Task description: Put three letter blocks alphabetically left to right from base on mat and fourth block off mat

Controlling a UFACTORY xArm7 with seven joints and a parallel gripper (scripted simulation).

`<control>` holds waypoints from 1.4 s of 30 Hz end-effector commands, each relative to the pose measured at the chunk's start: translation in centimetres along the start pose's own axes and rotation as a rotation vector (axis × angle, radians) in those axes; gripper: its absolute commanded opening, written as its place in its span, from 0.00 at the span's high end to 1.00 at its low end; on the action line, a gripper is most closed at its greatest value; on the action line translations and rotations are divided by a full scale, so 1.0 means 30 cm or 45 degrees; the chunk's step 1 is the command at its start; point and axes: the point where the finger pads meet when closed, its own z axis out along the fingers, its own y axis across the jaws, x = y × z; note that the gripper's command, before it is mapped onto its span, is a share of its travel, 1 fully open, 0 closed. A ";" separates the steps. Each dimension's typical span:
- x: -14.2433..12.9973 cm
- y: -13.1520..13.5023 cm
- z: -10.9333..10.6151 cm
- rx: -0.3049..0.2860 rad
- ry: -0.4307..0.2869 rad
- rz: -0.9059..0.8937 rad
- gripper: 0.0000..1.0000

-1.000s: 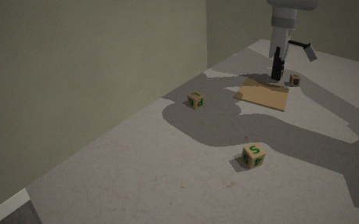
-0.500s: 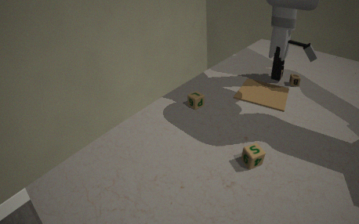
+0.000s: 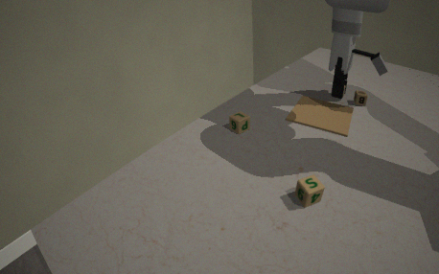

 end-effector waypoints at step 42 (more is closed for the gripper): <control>-0.003 0.000 0.010 0.001 -0.002 -0.001 0.73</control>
